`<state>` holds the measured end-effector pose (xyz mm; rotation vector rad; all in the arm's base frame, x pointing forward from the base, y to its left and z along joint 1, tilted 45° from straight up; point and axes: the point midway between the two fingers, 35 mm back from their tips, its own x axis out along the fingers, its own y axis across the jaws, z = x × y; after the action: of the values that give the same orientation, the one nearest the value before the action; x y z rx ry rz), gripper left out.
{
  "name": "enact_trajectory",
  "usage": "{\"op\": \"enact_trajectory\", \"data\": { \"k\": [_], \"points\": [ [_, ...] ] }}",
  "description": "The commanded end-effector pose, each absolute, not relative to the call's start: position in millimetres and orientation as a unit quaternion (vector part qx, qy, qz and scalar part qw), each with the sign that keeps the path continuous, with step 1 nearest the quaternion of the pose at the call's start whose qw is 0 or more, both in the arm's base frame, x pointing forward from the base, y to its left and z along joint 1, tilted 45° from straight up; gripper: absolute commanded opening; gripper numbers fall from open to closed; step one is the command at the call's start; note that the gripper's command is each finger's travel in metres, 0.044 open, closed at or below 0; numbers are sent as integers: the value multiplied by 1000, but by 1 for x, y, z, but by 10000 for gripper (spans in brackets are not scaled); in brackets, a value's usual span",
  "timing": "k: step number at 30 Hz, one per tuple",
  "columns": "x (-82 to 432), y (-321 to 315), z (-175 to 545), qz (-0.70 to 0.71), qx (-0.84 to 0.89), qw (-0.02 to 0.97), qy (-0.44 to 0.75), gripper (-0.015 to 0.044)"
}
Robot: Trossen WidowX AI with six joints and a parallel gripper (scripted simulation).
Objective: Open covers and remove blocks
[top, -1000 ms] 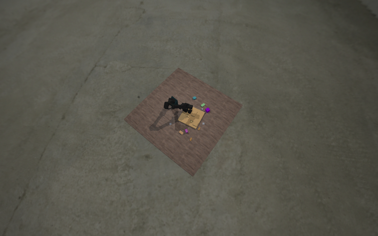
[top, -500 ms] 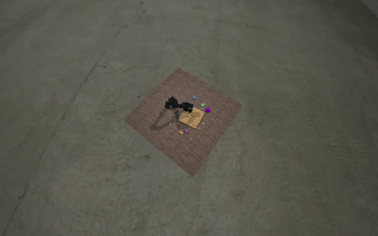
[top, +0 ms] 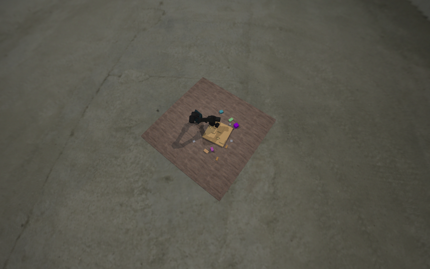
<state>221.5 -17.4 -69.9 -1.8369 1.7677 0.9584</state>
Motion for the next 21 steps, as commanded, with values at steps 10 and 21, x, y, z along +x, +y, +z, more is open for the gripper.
{"op": "enact_trajectory", "data": {
  "k": [10, 21],
  "points": [
    [217, -7, -81, 345, -659, 209, 635, 0],
    [216, 0, -82, 345, -659, 209, 635, 0]
  ]
}}
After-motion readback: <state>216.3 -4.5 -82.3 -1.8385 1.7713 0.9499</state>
